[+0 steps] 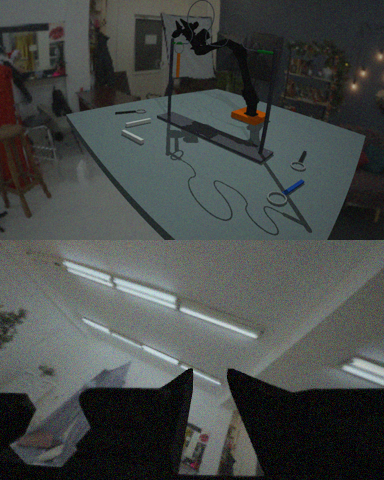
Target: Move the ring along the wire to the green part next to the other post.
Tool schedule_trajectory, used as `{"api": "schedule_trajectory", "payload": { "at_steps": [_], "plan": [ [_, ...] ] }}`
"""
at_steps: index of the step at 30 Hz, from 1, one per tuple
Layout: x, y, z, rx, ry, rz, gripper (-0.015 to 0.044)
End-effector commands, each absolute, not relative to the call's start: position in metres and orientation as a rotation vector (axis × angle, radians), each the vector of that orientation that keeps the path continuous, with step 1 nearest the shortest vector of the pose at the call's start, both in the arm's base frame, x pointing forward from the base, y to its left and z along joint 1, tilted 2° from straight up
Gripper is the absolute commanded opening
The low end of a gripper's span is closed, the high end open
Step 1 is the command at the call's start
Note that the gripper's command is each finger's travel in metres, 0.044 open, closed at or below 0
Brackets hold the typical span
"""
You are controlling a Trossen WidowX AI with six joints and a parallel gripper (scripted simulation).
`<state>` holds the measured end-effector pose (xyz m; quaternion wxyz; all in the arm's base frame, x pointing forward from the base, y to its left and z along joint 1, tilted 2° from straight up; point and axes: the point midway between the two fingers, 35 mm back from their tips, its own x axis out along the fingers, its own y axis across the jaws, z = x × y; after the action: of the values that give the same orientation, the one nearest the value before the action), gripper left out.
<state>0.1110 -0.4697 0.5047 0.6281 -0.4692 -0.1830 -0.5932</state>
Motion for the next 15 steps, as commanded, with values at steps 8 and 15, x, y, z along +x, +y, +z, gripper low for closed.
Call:
{"api": "schedule_trajectory", "payload": {
  "at_steps": [8, 15],
  "plan": [
    [0.165, -0.446, 0.411, -0.866, -0.323, -0.944, 0.016],
    [0.19, -0.412, 0.344, -0.681, -0.253, -0.692, 0.016]
  ]
}}
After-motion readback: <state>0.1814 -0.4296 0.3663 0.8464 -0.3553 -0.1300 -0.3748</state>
